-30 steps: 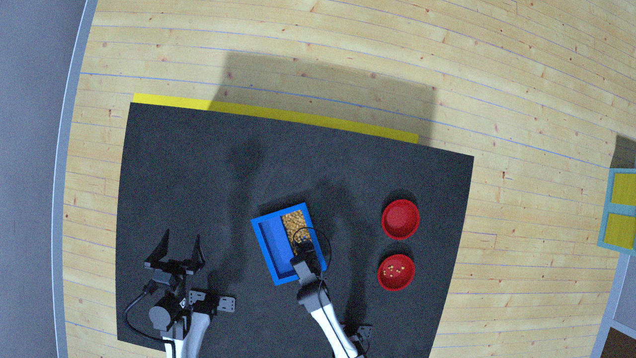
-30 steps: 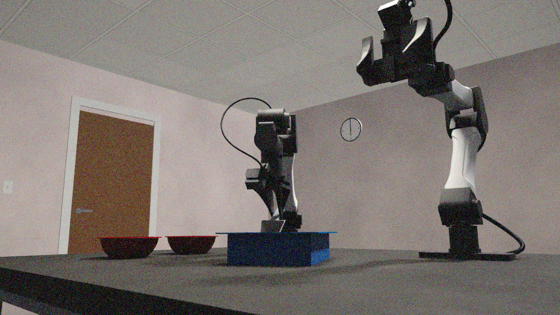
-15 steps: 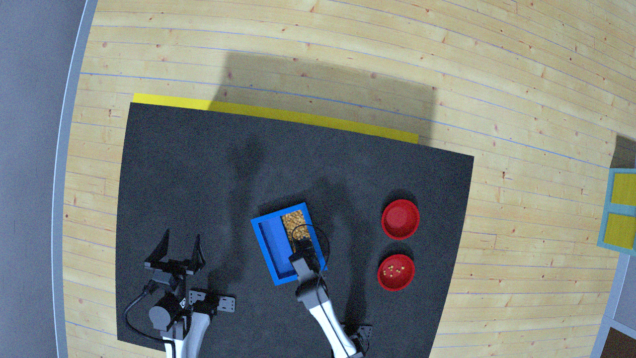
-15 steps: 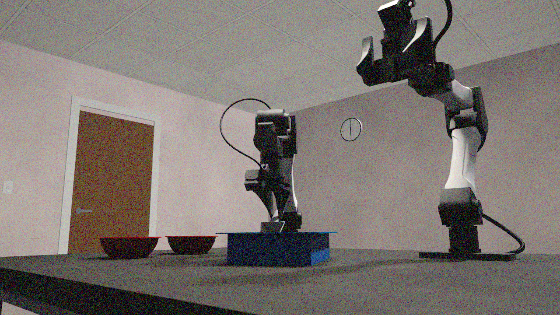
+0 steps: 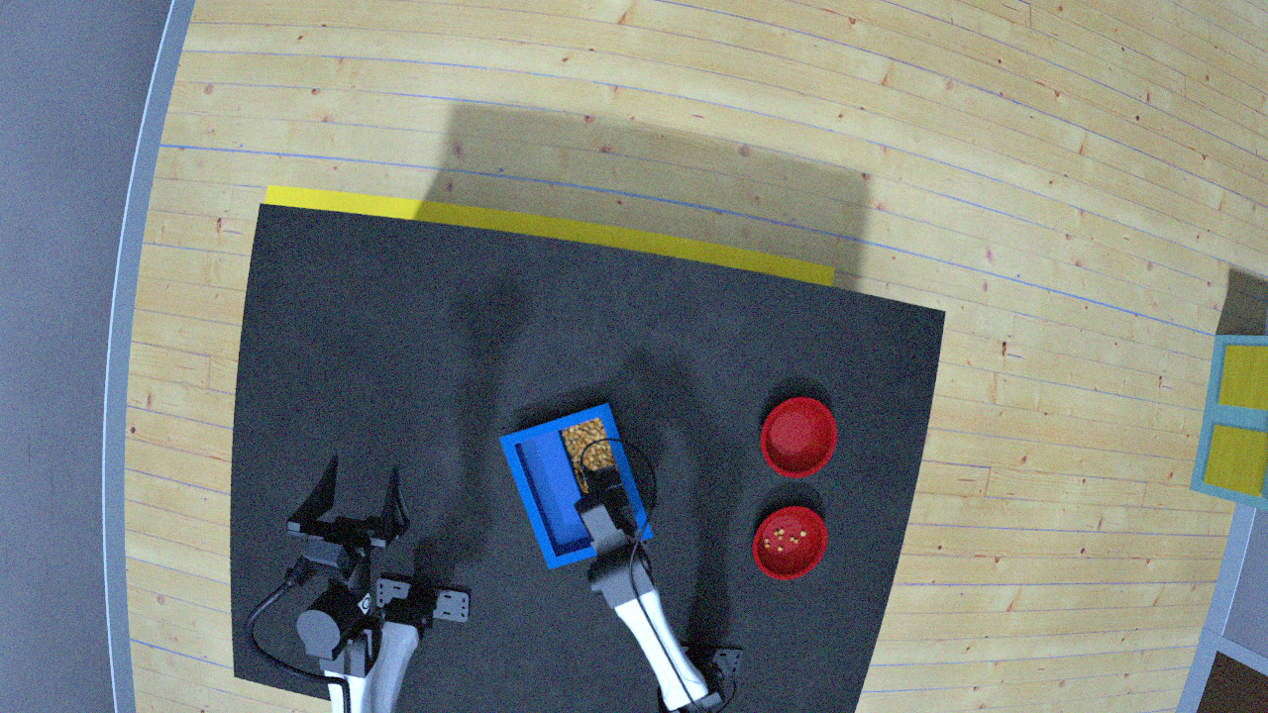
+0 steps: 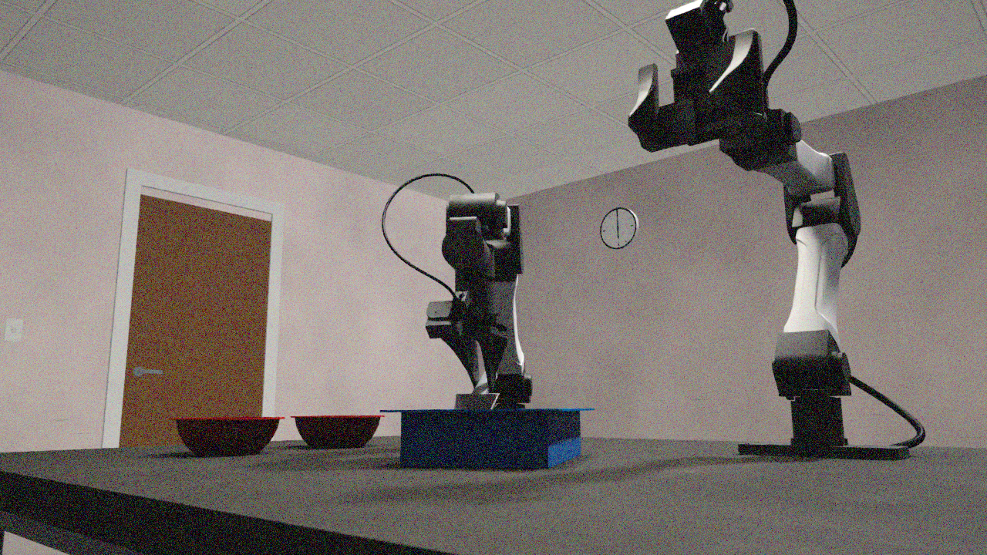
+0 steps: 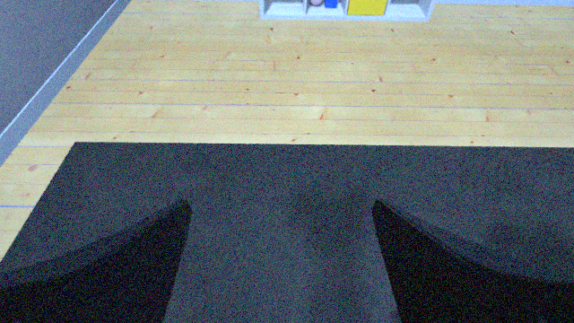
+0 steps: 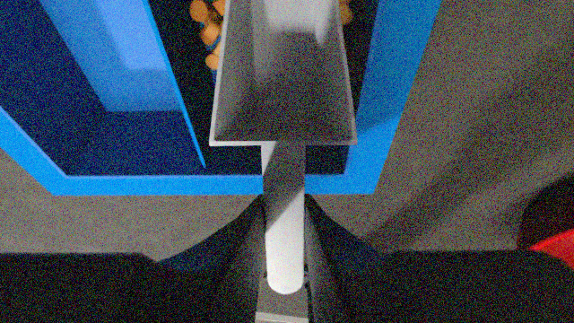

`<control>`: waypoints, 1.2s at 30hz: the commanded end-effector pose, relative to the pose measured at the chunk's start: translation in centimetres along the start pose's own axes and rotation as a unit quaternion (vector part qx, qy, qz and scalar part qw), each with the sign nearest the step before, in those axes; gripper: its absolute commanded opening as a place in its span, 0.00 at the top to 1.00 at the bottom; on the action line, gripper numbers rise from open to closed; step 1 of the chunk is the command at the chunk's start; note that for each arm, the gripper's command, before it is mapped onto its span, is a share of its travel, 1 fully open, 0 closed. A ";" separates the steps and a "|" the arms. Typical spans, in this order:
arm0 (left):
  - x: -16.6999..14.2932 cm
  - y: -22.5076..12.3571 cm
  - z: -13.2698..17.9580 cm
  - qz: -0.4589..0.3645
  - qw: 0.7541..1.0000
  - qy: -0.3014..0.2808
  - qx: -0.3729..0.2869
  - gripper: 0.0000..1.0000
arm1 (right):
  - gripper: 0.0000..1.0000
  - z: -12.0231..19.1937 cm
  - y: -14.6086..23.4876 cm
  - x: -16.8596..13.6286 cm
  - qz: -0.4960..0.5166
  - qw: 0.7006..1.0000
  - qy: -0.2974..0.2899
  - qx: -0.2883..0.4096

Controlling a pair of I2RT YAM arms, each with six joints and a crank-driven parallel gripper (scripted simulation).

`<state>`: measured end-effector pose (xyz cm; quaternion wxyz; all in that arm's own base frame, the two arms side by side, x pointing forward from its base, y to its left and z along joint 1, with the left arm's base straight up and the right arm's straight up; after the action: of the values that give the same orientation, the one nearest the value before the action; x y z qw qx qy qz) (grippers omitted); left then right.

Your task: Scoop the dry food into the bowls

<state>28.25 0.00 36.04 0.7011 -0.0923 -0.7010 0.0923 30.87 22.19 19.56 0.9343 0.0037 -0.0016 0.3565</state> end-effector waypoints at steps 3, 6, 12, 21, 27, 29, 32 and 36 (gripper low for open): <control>1.4 -0.4 0.2 0.000 1.000 -0.025 -0.007 0.00 | 1.00 1.0 0.0 0.4 0.003 1.000 -0.019 0.001; 1.4 -0.4 0.2 0.000 1.000 -0.025 -0.007 0.00 | 1.00 1.8 0.0 0.1 0.003 1.000 -0.028 -0.001; 1.4 -0.4 0.2 0.000 1.000 -0.025 -0.007 0.00 | 1.00 3.4 0.3 -0.5 0.000 0.999 -0.034 -0.001; 1.4 -0.4 0.2 0.000 1.000 -0.025 -0.007 0.00 | 1.00 5.5 0.7 -1.4 0.001 0.999 -0.035 -0.001; 1.4 -0.4 0.2 0.000 1.000 -0.025 -0.007 0.00 | 1.00 5.6 0.8 -1.0 0.002 0.999 -0.051 -0.003; 1.4 -0.4 0.2 0.000 1.000 -0.025 -0.007 0.00 | 1.00 5.2 0.8 -1.6 0.001 0.999 -0.032 -0.001; 1.4 -0.4 0.2 0.000 1.000 -0.025 -0.007 0.00 | 1.00 4.7 0.7 -1.4 0.001 0.999 -0.041 -0.002; 1.4 -0.4 0.2 0.000 1.000 -0.025 -0.007 0.00 | 1.00 5.6 0.8 -1.6 0.003 0.999 -0.045 -0.003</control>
<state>28.25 0.00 36.04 0.7011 -0.0923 -0.7010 0.0923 29.66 21.84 22.63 0.9328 0.0054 -0.0082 0.3603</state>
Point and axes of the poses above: on each arm, the point where the finger pads meet when closed, its own z axis back along the fingers, its own y axis across the jaws, x = y × z, the point moved 10 cm from there along z, back along the fingers, and after that the axes turned 15 degrees about z, right-handed, at the moved point
